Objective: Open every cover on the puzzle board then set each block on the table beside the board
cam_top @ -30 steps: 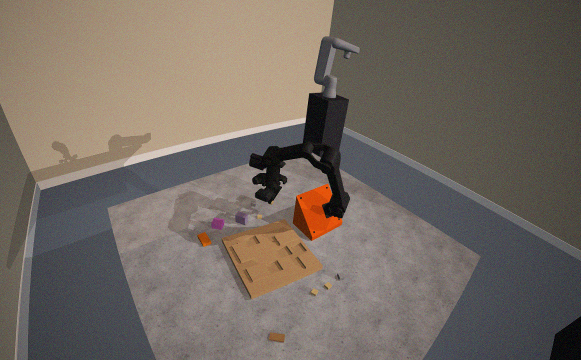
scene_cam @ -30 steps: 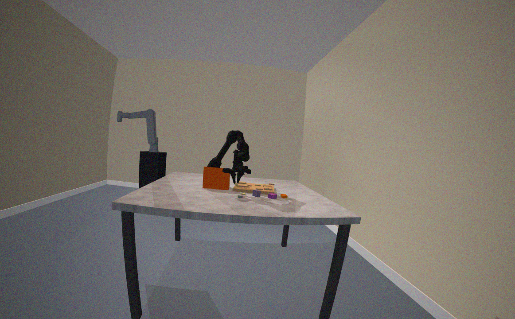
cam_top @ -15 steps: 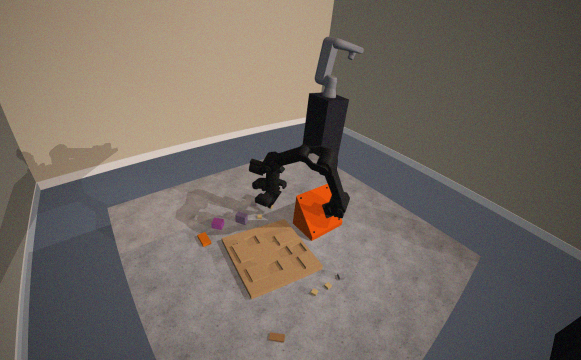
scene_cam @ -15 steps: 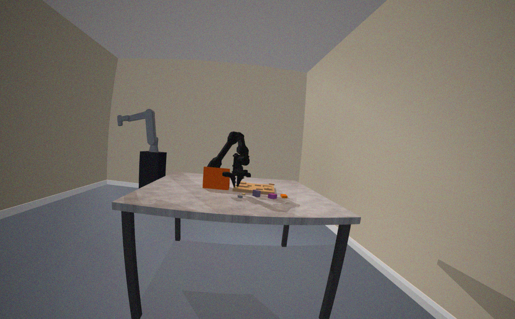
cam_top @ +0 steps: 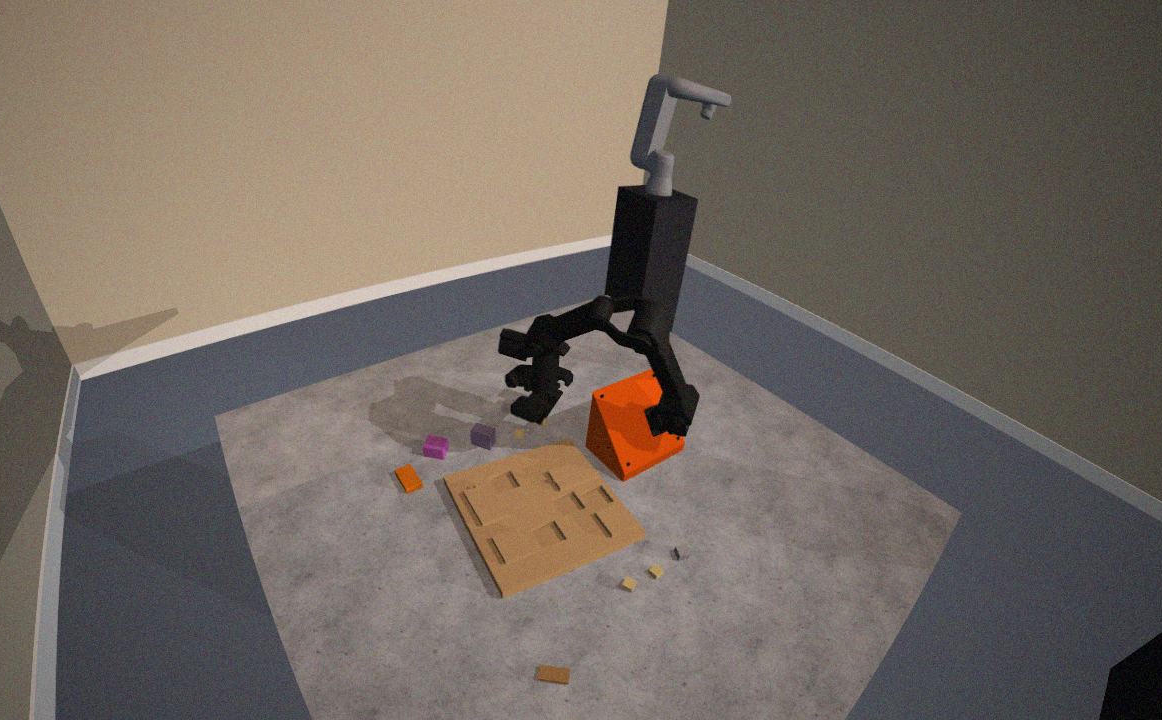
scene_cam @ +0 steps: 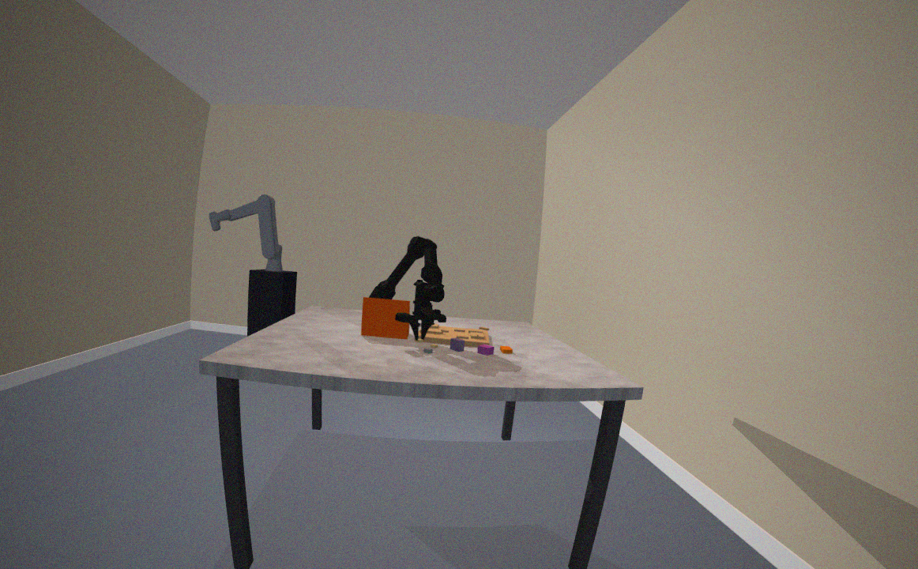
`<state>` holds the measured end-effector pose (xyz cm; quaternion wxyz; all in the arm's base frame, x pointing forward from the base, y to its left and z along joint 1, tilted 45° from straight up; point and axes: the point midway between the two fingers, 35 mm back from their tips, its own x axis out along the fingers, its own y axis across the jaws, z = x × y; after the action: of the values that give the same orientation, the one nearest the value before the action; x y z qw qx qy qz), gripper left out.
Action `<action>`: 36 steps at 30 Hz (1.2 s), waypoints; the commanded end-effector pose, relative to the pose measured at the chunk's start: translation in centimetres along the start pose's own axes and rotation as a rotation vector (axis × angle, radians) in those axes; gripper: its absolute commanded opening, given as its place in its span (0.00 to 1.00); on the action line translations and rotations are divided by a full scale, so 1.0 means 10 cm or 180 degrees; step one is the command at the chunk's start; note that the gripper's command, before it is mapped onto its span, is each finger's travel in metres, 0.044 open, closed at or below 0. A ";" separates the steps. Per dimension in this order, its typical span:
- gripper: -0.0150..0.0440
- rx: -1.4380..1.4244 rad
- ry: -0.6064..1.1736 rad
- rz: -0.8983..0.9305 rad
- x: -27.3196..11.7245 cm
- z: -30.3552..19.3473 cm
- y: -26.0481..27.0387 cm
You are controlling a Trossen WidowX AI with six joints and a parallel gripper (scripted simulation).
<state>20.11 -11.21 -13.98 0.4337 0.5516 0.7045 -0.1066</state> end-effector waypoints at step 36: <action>1.00 0.0012 0.0016 -0.0001 -0.20 -0.01 0.00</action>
<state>19.95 -11.65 -13.25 0.4271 0.5548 0.7061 -0.1058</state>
